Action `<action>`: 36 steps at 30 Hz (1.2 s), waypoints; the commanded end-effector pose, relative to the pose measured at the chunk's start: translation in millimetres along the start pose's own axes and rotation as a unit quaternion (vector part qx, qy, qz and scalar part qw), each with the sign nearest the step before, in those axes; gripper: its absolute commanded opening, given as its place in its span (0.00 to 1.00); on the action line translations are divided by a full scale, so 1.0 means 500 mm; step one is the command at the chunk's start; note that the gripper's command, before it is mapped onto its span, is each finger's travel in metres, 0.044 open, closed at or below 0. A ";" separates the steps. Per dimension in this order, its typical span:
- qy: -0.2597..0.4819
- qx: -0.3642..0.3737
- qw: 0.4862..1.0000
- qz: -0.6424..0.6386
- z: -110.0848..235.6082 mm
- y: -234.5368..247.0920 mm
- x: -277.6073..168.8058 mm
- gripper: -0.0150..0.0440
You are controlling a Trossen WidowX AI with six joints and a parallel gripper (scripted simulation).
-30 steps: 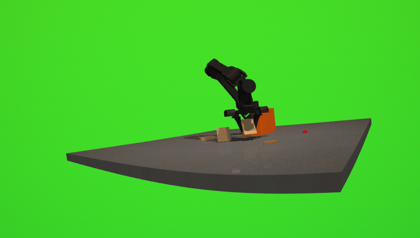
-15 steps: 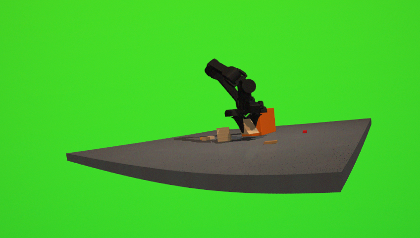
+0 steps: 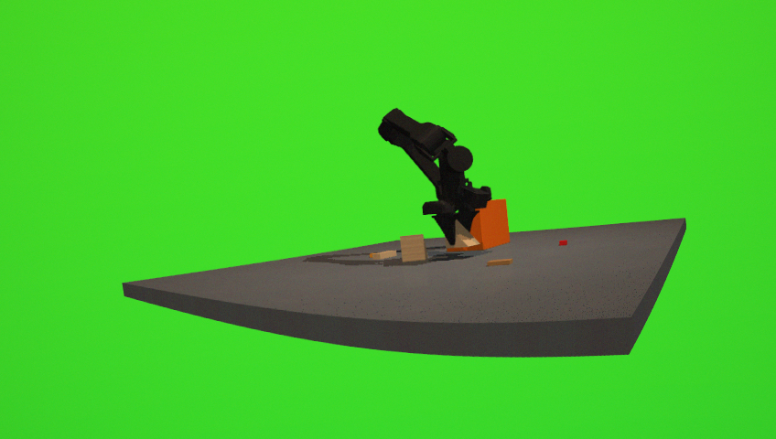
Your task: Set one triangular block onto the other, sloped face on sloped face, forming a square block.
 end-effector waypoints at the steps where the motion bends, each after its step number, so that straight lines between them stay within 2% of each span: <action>1: 0.000 -0.001 0.998 0.055 0.000 0.000 0.000 0.25; 7: 0.000 -0.001 0.993 0.115 0.000 0.000 0.000 0.25; 36: 0.000 -0.001 0.993 0.115 0.000 0.000 0.000 0.25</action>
Point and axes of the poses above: the point midway between the two fingers, 35 mm back from their tips, its own z axis back along the fingers, its own y axis across the jaws, x = y × z, the point moved 2 cm from there along z, back along the fingers
